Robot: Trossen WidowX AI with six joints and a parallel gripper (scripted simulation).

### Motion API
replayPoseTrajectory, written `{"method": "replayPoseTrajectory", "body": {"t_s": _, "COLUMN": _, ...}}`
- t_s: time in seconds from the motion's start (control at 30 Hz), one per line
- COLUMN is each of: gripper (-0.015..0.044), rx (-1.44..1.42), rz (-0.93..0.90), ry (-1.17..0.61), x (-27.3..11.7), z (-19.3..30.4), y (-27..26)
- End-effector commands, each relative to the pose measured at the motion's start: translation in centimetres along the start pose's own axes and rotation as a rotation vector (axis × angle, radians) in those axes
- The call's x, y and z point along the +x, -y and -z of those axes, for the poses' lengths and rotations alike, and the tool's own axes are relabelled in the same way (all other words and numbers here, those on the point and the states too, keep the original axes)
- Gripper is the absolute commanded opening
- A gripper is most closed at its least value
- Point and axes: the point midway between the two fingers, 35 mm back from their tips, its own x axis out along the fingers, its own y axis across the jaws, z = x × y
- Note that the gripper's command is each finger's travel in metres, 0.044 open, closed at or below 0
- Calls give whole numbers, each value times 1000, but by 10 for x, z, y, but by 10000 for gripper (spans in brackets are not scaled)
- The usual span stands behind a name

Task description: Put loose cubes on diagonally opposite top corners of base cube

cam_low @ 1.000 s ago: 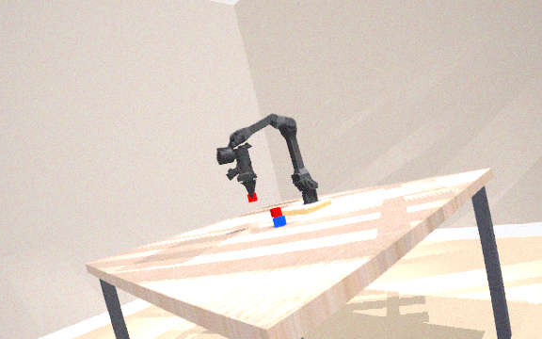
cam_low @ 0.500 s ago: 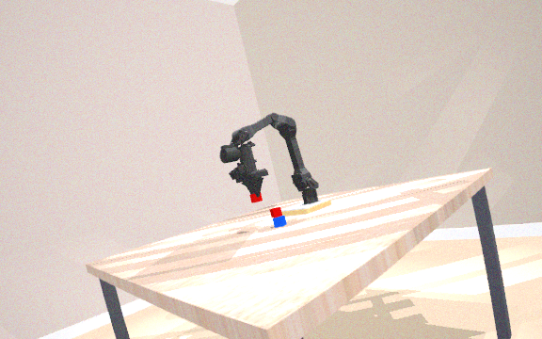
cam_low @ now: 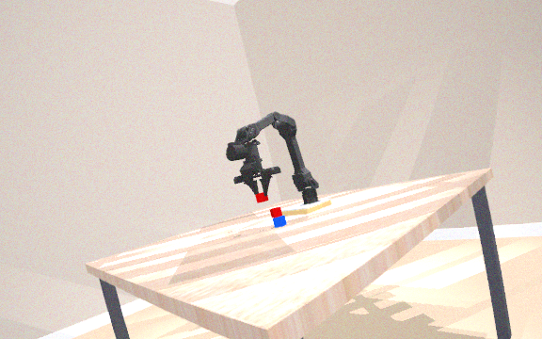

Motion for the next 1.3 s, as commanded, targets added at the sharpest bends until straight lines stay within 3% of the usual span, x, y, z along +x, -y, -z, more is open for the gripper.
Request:
{"method": "replayPoseTrajectory", "body": {"t_s": 0.0, "gripper": 105, "rx": -174, "rz": 0, "ry": 0, "x": 1, "z": -7, "y": -14}}
{"method": "replayPoseTrajectory", "body": {"t_s": 0.63, "gripper": 105, "rx": -843, "rz": -5, "ry": 4, "x": 4, "z": -23, "y": -71}}
{"method": "replayPoseTrajectory", "body": {"t_s": 0.93, "gripper": 105, "rx": -850, "rz": -5, "ry": 4, "x": 6, "z": -23, "y": -72}}
{"method": "replayPoseTrajectory", "body": {"t_s": 1.27, "gripper": 105, "rx": -859, "rz": -5, "ry": 4, "x": 34, "z": -21, "y": -72}}
